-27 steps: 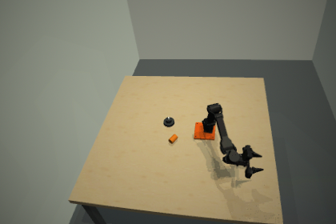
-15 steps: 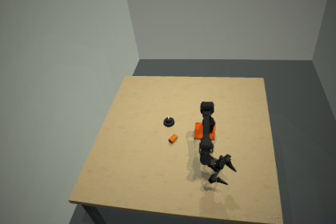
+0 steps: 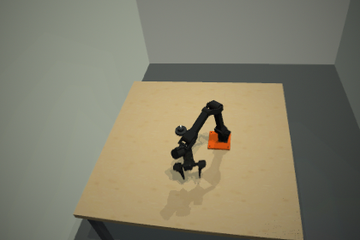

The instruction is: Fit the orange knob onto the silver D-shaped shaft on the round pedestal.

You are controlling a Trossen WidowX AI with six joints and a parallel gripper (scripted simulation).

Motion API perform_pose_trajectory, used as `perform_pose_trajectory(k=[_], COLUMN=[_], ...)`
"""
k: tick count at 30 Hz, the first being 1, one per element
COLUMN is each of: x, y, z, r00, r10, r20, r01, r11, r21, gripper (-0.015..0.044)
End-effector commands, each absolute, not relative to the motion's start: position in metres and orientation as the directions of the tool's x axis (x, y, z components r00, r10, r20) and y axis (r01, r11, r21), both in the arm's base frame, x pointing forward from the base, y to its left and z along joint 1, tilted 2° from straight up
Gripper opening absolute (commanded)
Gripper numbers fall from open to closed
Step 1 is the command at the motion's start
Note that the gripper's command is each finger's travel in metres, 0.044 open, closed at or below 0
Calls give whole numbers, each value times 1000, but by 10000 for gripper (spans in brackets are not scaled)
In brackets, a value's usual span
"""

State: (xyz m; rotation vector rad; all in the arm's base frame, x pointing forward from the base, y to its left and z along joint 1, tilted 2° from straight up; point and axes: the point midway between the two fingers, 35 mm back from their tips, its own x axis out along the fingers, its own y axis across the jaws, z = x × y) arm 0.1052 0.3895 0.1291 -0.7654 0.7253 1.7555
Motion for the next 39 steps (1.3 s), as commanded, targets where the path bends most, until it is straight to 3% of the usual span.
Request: perform_pose_trajectory(k=[1, 6, 12, 39], x=[160, 217, 238, 233], y=[338, 246, 143, 147], z=[118, 108, 106, 61], r00=[-122, 2, 14, 13], r10=[484, 290, 54, 51], r20=[-867, -957, -998, -999], r01=[-992, -987, -931, -930], r11=[-99, 152, 364, 366], r21=[85, 44, 6, 7], gripper=[440, 440, 440, 440])
